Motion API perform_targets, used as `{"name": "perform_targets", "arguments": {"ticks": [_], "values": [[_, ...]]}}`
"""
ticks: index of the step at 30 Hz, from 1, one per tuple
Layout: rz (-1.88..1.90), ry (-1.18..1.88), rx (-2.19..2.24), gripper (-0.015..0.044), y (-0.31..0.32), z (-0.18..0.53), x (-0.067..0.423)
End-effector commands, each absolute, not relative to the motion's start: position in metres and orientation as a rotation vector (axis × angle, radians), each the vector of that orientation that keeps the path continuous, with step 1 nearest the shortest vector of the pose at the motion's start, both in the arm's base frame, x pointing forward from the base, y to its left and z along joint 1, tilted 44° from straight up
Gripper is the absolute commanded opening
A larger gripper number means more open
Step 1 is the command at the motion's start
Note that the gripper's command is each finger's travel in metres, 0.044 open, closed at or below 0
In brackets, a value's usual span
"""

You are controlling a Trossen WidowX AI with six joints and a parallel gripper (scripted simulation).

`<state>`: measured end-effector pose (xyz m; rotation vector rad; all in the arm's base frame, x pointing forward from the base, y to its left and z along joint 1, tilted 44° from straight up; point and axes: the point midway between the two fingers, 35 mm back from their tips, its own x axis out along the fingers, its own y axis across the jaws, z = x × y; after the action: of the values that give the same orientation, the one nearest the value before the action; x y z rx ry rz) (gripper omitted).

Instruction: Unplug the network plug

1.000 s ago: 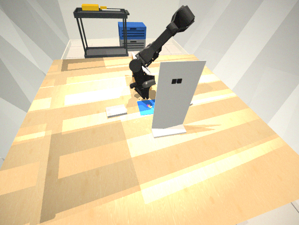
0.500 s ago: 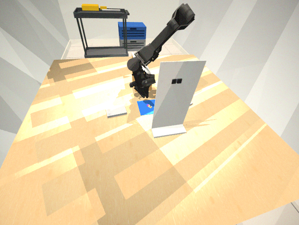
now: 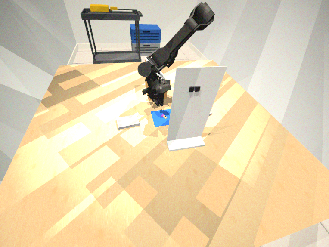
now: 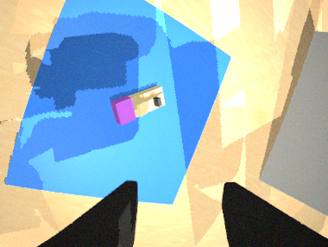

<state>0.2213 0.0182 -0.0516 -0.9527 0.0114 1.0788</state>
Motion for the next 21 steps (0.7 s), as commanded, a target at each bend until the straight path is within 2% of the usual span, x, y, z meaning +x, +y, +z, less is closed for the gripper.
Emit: {"name": "perform_targets", "arguments": {"ticks": [1, 21], "values": [[1.068, -0.002, -0.974, 0.0156, 0.013, -0.048, 0.226], [1.067, -0.006, -0.971, 0.0156, 0.004, -0.036, 0.225]]}}
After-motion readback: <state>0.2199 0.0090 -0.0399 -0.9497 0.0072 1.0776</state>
